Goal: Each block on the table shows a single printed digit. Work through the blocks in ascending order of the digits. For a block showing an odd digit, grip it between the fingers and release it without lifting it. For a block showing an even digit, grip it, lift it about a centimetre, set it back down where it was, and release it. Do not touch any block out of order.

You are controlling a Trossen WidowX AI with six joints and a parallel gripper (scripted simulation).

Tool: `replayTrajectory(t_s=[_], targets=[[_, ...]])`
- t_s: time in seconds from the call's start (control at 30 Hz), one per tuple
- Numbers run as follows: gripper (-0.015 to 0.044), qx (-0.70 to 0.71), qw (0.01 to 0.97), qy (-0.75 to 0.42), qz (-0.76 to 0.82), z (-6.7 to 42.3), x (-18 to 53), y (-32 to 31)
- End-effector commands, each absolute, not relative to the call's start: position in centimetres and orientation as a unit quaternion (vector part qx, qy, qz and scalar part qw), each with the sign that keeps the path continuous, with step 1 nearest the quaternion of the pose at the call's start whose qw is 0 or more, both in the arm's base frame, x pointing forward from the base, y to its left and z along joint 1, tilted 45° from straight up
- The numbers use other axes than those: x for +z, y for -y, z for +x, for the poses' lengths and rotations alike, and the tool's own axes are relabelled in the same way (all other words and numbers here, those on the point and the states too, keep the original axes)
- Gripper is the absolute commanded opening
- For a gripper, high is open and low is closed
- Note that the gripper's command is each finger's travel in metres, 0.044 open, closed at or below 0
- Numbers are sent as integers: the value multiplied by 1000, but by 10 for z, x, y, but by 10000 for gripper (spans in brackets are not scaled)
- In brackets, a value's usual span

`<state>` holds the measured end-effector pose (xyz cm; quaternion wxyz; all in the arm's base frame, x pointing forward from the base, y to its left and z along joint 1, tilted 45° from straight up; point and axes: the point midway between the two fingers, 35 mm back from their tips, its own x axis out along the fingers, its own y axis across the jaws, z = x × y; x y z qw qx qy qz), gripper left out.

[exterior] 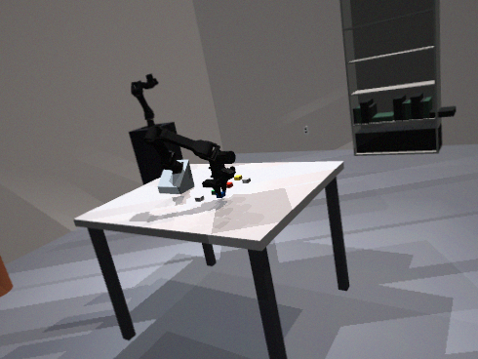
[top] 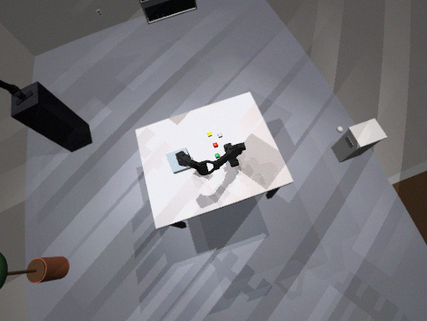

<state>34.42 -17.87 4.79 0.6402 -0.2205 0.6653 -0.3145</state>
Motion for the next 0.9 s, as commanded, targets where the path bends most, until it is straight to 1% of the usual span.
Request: replayTrajectory(t_s=[0.0, 0.53, 0.87], targets=[[120, -317, 640, -665, -221, 344, 45, 182], [120, -317, 640, -665, -221, 343, 38, 189], [382, -317, 640, -665, -221, 343, 38, 189]])
